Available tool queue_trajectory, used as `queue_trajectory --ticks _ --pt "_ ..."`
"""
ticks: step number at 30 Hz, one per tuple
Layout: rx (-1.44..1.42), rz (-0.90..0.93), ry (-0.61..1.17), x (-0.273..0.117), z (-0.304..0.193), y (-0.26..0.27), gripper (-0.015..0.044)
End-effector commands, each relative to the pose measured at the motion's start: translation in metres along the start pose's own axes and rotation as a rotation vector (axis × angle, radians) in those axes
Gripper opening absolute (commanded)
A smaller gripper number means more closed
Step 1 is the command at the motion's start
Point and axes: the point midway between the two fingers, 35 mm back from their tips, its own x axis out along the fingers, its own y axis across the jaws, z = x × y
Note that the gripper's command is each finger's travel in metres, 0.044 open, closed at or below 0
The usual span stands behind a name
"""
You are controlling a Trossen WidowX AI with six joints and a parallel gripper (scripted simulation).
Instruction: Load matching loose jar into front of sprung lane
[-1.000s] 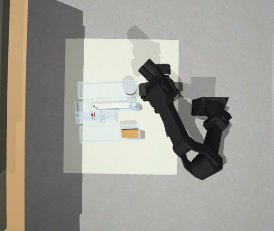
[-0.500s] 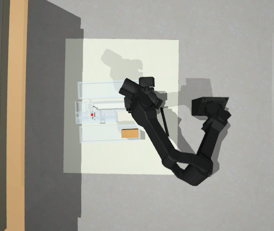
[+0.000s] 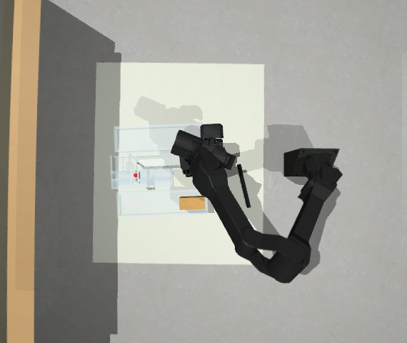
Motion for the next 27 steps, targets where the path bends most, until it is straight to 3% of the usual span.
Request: queue_trajectory --ticks 1,27 --pt "0.013 0.006 0.001 0.0056 -0.0023 -0.0011 0.0000" --pt "0.013 0.005 0.001 0.0058 0.0058 -0.0015 0.0000"
